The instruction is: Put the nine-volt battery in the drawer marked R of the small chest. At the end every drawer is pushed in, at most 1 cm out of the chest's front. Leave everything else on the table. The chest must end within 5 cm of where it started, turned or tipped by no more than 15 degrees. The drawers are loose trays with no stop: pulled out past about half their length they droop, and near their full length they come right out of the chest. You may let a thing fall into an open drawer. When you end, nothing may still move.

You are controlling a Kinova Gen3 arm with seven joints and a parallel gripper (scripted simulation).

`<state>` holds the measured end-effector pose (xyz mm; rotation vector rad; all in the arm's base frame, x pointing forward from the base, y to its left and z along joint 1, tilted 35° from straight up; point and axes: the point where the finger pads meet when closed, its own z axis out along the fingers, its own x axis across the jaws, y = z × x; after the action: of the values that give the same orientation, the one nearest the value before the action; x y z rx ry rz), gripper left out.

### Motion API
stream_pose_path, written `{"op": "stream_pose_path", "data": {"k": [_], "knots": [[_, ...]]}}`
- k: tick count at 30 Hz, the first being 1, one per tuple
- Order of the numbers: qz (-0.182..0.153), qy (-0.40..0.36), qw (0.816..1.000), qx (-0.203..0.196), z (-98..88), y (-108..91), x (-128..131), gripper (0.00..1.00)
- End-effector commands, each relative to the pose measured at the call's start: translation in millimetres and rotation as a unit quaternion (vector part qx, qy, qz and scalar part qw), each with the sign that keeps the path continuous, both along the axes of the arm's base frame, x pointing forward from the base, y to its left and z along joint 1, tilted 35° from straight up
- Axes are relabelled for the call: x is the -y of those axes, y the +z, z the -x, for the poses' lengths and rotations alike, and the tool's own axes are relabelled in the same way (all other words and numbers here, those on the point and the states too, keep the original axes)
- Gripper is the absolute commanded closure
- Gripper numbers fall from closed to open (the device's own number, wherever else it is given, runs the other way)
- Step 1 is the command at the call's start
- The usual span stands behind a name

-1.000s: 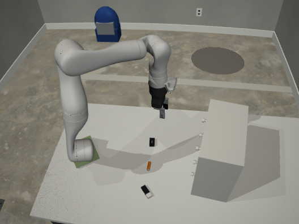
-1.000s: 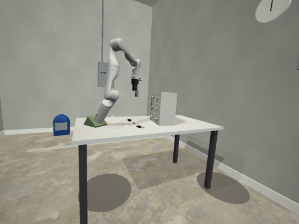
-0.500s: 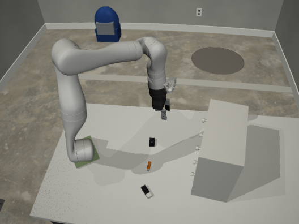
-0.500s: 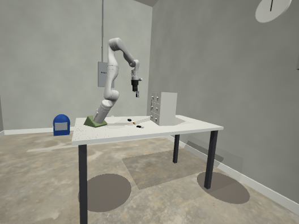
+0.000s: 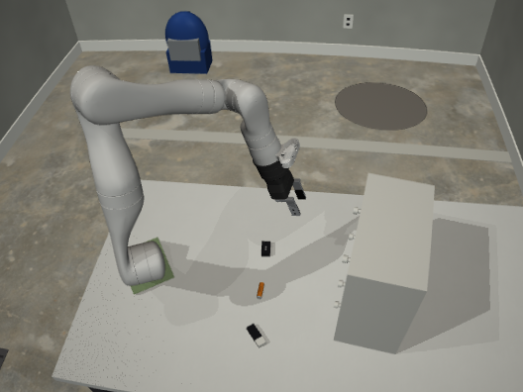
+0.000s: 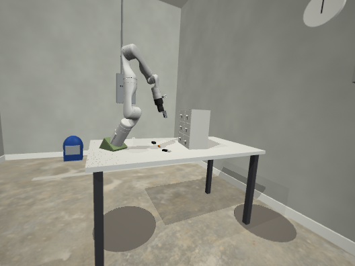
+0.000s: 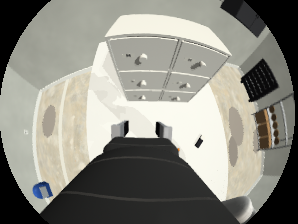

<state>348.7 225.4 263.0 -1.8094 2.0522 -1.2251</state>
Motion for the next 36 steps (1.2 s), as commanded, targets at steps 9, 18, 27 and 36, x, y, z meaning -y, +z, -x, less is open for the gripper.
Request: {"op": "stream_pose_path", "data": {"k": [9, 18, 27, 36], "knots": [[0.040, 0.051, 0.994, 0.093, -7.8, -14.1, 8.6, 0.00], [0.067, 0.093, 0.976, 0.187, -25.2, -23.3, 17.1, 0.00], [0.085, 0.121, 0.958, 0.247, -35.7, -29.3, 22.0, 0.00], [0.099, 0.145, 0.938, 0.299, -45.1, -35.2, 26.0, 0.00]]}}
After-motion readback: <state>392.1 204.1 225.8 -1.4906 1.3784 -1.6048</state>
